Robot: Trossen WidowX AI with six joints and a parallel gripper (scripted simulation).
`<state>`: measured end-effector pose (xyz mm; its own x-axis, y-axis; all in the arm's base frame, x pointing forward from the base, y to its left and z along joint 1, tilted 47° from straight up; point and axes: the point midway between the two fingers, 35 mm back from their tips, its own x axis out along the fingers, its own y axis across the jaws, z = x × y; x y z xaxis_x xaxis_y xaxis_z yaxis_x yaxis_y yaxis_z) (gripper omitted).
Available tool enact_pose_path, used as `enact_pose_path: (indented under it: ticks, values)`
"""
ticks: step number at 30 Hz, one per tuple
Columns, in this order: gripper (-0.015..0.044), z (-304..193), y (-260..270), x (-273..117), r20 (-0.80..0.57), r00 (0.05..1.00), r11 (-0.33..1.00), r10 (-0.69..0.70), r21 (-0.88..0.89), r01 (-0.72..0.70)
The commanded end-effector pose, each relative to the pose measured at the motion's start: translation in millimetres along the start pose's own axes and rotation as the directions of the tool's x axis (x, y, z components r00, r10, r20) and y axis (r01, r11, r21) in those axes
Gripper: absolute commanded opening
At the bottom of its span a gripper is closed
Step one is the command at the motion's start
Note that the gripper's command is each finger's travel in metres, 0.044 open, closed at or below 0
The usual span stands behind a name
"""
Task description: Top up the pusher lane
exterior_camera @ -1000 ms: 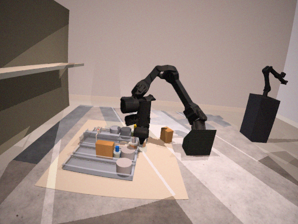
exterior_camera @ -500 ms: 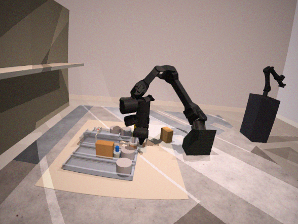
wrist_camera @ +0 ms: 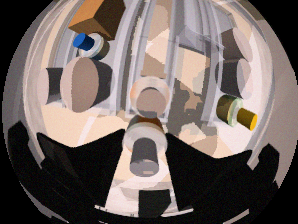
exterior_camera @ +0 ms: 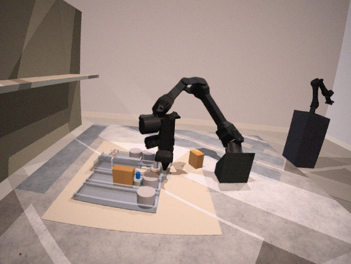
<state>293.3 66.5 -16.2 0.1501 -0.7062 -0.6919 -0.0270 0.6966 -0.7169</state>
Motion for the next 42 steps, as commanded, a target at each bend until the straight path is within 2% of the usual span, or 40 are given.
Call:
enact_pose_path:
  ticks: [1,42]
  values:
    - [0.0000,11,0,-1,0.020,1.000,1.000,0.000,0.016,0.000]
    - [0.0000,31,-1,-3,0.021,1.000,1.000,-0.001,0.017,0.000]
